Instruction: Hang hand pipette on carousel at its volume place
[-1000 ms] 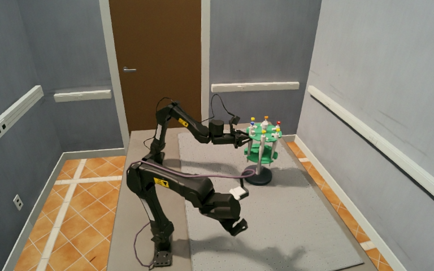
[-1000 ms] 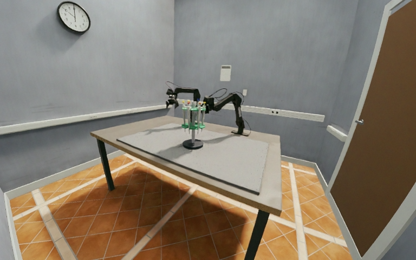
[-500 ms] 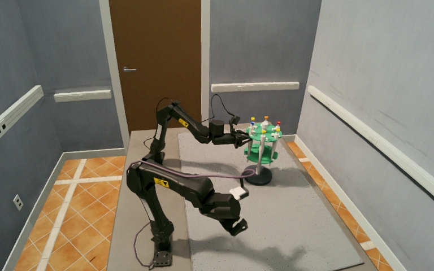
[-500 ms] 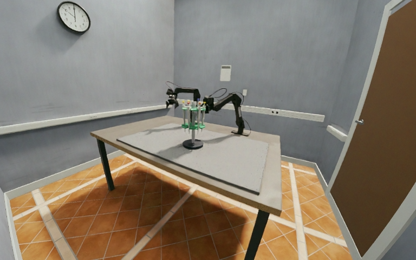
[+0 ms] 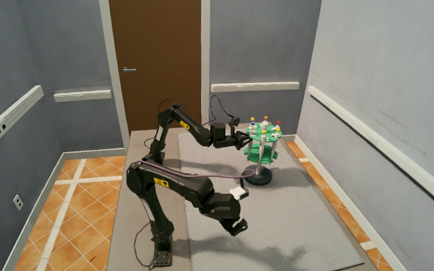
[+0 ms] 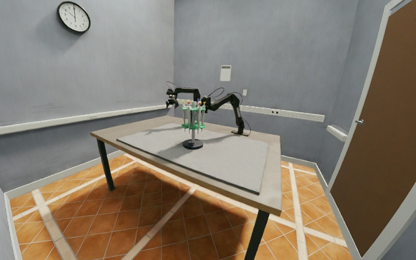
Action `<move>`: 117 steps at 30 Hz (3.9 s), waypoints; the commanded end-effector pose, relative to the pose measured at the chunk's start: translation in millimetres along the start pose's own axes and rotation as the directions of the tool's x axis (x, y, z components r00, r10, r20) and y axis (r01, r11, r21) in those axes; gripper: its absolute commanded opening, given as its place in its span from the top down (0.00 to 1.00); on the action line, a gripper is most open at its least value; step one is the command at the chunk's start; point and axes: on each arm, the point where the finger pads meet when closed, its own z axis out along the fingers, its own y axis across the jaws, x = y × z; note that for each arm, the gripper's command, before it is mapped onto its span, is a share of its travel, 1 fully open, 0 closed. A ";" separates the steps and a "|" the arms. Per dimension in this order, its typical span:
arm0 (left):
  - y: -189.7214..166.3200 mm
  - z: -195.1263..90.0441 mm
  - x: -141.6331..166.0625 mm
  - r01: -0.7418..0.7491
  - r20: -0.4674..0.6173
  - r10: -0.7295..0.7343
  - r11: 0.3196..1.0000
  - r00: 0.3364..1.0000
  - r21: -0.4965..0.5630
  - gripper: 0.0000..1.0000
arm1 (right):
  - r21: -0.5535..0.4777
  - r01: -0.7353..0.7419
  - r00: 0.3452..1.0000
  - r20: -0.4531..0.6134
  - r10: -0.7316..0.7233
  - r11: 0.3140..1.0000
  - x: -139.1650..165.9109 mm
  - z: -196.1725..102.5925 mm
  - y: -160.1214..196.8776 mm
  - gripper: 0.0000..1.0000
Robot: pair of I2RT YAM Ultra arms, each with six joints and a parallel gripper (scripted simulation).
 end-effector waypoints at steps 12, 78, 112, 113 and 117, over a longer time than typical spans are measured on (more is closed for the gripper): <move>10.4 1.6 -22.5 0.027 0.030 -0.026 0.999 0.999 -0.038 0.88 | 0.007 0.010 1.000 0.027 -0.010 1.000 -5.7 -2.9 -4.4 0.00; 12.6 0.0 -26.8 0.041 0.033 -0.035 0.974 0.999 -0.221 0.88 | 0.007 0.010 1.000 0.027 -0.010 1.000 -5.7 -2.9 -4.4 0.00; 12.6 0.0 -26.8 0.041 0.033 -0.035 0.974 0.999 -0.221 0.88 | 0.007 0.010 1.000 0.027 -0.010 1.000 -5.7 -2.9 -4.4 0.00; 12.6 0.0 -26.8 0.041 0.033 -0.035 0.974 0.999 -0.221 0.88 | 0.007 0.010 1.000 0.027 -0.010 1.000 -5.7 -2.9 -4.4 0.00; -0.6 -0.9 -7.9 0.010 0.010 -0.008 0.970 1.000 -0.241 0.88 | 0.007 0.010 1.000 0.027 -0.010 1.000 -5.7 -2.9 -4.4 0.00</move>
